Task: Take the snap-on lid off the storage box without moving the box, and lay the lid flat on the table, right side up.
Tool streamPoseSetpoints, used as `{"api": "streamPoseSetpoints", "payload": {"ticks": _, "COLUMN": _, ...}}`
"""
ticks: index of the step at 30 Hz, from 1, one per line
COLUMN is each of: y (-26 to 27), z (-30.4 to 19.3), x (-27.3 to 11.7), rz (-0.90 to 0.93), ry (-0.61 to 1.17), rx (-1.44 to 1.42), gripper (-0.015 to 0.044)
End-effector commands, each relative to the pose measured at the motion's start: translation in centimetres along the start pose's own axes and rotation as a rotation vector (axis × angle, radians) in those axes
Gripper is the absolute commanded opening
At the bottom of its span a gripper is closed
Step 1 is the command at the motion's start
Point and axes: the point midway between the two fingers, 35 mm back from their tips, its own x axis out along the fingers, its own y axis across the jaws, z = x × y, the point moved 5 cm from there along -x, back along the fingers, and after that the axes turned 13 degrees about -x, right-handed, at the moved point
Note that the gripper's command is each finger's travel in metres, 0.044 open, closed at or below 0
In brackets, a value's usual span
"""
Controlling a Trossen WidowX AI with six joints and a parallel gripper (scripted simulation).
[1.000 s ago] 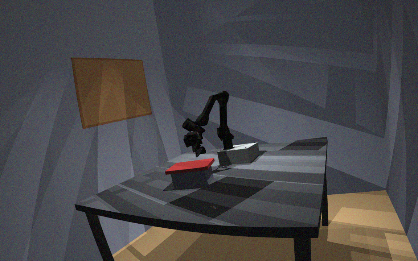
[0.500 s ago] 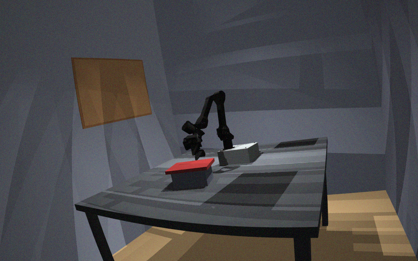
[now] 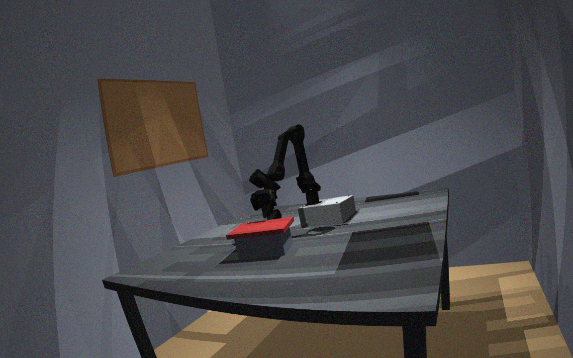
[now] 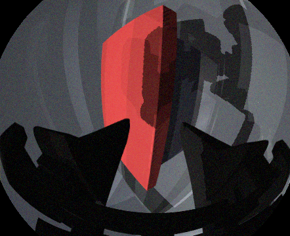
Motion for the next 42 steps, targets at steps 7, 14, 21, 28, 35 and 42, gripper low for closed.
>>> {"api": "streamPoseSetpoints", "payload": {"ticks": 7, "y": -0.03, "z": -0.09, "x": 1.11, "rz": 0.002, "ry": -0.004, "rx": 0.004, "gripper": 0.0209}}
{"api": "streamPoseSetpoints", "payload": {"ticks": 14, "y": -0.03, "z": -0.09, "x": 1.11, "rz": 0.002, "ry": -0.004, "rx": 0.004, "gripper": 0.0143}}
{"api": "streamPoseSetpoints", "payload": {"ticks": 21, "y": -0.03, "z": -0.09, "x": 1.11, "rz": 0.002, "ry": -0.004, "rx": 0.004, "gripper": 0.0076}}
{"api": "streamPoseSetpoints", "payload": {"ticks": 28, "y": 0.08, "z": -0.11, "x": 1.06, "rz": 0.004, "ry": 0.0, "rx": 0.0, "gripper": 0.0}}
{"api": "streamPoseSetpoints", "payload": {"ticks": 35, "y": 0.18, "z": -0.08, "x": 0.97, "rz": 0.004, "ry": 0.0, "rx": 0.0, "gripper": 0.0}}
{"api": "streamPoseSetpoints", "payload": {"ticks": 42, "y": 0.27, "z": -0.09, "x": 0.85, "rz": 0.004, "ry": 0.0, "rx": 0.0, "gripper": 0.0}}
